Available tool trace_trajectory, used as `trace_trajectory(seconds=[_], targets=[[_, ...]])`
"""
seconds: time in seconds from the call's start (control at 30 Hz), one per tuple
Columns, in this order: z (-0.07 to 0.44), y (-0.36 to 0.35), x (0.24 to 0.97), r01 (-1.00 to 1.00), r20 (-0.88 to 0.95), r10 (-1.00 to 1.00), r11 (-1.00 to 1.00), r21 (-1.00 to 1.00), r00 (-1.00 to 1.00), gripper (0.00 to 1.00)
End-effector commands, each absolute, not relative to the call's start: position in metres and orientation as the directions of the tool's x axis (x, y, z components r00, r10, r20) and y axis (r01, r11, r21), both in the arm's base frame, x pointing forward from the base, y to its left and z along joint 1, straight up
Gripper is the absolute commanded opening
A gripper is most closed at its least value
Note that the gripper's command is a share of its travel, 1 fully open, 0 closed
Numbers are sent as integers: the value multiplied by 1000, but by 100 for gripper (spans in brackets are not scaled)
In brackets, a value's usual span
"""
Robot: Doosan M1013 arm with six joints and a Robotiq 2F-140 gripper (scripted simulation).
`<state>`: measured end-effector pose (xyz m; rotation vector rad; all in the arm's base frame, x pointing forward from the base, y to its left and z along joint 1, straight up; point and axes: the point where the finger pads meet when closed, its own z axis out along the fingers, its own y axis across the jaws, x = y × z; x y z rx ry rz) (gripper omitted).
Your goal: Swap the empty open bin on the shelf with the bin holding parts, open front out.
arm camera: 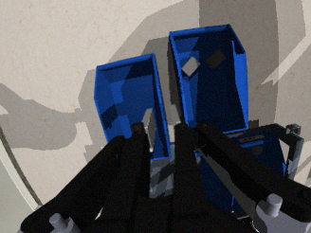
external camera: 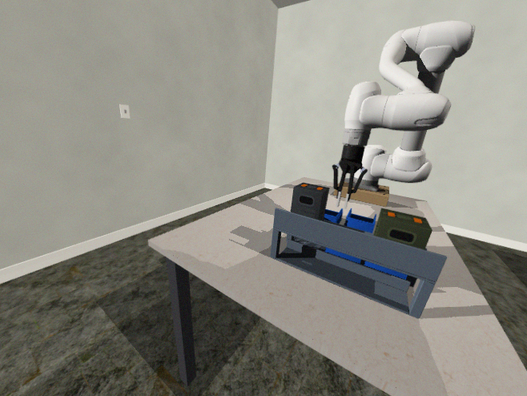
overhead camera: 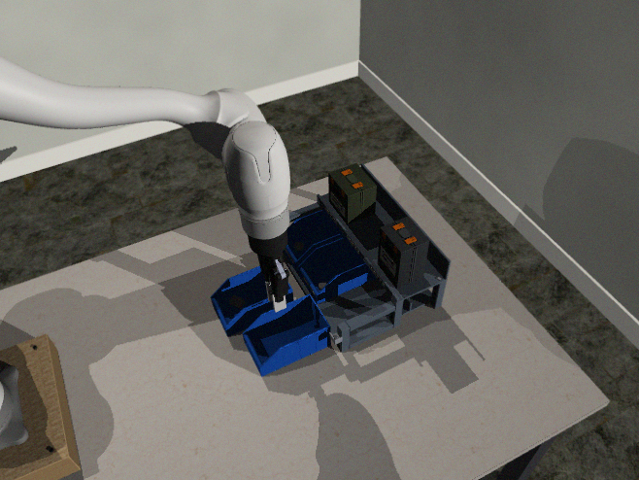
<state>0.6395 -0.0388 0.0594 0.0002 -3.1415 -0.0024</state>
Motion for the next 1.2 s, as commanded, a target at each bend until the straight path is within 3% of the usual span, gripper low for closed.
trace_trajectory(seconds=[0.0, 1.17], targets=[[58, -39, 640, 0, 0, 0, 1000, 2, -1000, 24], [54, -39, 640, 0, 0, 0, 1000, 2, -1000, 24]])
